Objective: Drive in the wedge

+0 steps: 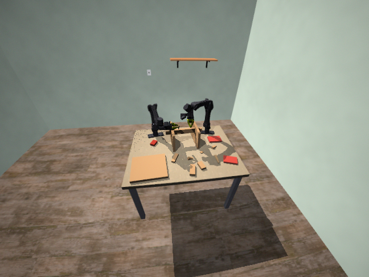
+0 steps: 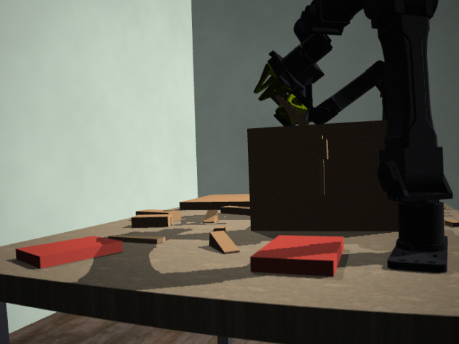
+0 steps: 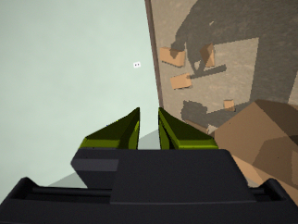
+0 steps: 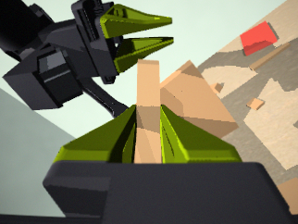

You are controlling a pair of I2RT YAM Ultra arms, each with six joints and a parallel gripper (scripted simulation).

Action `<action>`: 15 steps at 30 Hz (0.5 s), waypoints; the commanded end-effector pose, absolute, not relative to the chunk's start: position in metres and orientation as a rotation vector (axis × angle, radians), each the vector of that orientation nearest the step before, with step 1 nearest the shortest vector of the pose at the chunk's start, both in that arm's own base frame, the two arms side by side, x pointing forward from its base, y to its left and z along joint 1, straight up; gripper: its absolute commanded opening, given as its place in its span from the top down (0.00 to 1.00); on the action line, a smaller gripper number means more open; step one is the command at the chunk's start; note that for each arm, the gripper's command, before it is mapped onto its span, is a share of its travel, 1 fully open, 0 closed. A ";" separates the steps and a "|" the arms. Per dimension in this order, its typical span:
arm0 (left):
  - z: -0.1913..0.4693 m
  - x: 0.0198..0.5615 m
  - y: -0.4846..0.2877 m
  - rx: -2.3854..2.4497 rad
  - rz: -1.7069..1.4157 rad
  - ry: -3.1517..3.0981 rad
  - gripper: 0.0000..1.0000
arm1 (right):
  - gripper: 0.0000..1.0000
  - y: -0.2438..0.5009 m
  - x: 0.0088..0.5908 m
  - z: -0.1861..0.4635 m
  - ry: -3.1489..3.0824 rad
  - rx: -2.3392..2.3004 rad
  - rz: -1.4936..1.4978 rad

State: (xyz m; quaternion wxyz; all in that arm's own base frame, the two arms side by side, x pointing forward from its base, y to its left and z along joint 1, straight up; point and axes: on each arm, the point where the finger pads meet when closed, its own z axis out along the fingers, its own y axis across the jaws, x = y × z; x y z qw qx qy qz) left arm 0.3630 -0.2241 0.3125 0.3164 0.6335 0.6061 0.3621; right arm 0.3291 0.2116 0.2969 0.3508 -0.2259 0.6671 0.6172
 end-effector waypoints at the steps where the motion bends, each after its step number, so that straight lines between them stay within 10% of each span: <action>1: 0.326 0.355 -0.219 1.806 1.123 1.546 0.79 | 0.98 0.211 0.329 0.321 1.672 -0.631 1.561; 15: 0.331 0.293 -0.292 2.411 1.572 0.824 0.79 | 0.98 0.211 0.329 0.321 1.672 -0.631 1.561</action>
